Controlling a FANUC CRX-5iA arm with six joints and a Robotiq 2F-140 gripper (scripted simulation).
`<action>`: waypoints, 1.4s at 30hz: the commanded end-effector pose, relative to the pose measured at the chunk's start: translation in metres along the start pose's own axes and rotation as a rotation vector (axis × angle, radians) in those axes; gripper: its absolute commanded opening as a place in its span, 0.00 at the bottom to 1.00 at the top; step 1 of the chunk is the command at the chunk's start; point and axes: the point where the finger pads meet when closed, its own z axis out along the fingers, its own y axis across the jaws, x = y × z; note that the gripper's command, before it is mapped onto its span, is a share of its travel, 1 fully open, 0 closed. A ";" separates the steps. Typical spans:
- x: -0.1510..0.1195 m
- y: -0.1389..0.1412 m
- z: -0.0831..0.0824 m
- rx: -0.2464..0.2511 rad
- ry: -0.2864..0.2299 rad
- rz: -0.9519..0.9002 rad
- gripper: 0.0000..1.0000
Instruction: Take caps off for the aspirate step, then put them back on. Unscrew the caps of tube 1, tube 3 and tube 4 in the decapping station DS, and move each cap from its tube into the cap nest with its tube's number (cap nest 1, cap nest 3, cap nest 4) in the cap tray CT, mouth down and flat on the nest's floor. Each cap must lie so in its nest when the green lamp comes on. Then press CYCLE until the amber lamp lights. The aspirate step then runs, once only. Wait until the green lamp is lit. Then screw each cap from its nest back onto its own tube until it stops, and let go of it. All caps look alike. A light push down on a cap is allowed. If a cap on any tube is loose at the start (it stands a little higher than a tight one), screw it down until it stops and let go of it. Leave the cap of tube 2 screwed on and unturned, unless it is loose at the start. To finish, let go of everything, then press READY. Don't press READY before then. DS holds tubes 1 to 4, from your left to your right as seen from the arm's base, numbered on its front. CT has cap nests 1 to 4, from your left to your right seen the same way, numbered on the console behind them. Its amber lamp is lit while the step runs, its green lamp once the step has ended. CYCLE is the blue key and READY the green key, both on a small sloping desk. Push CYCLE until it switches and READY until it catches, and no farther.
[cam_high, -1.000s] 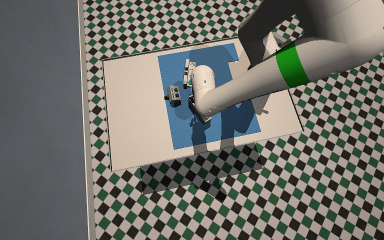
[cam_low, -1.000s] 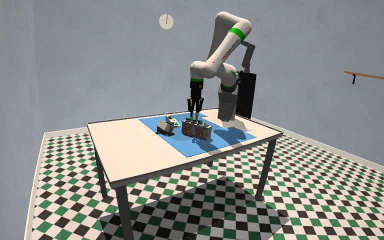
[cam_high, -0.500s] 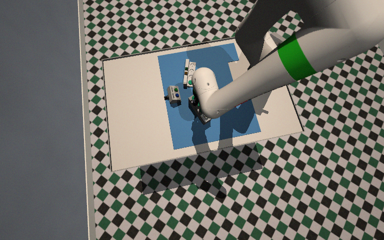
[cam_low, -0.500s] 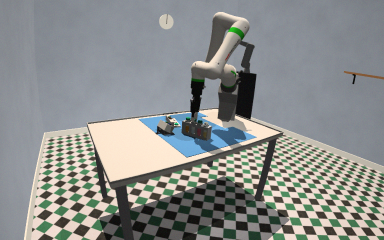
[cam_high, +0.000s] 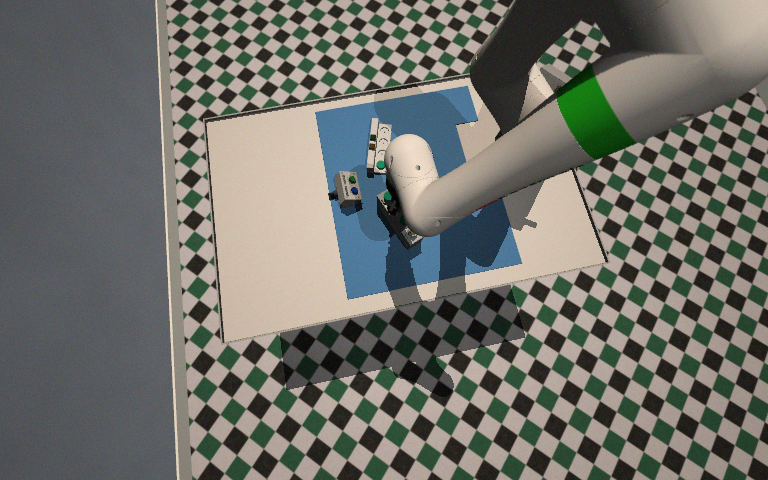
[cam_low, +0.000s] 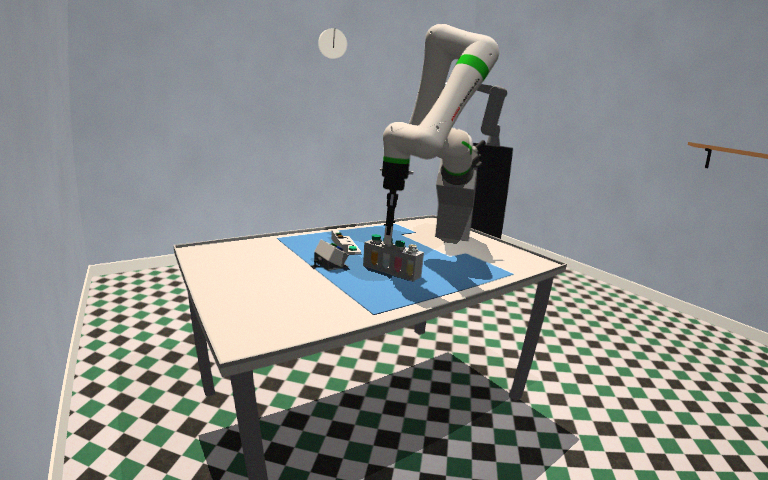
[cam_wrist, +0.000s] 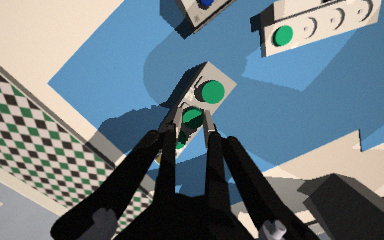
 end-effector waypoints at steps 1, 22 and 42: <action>0.001 0.001 0.000 0.015 -0.032 -0.006 0.35; 0.001 0.001 0.000 0.005 -0.036 0.578 0.35; 0.000 0.001 0.000 -0.004 -0.037 1.041 0.00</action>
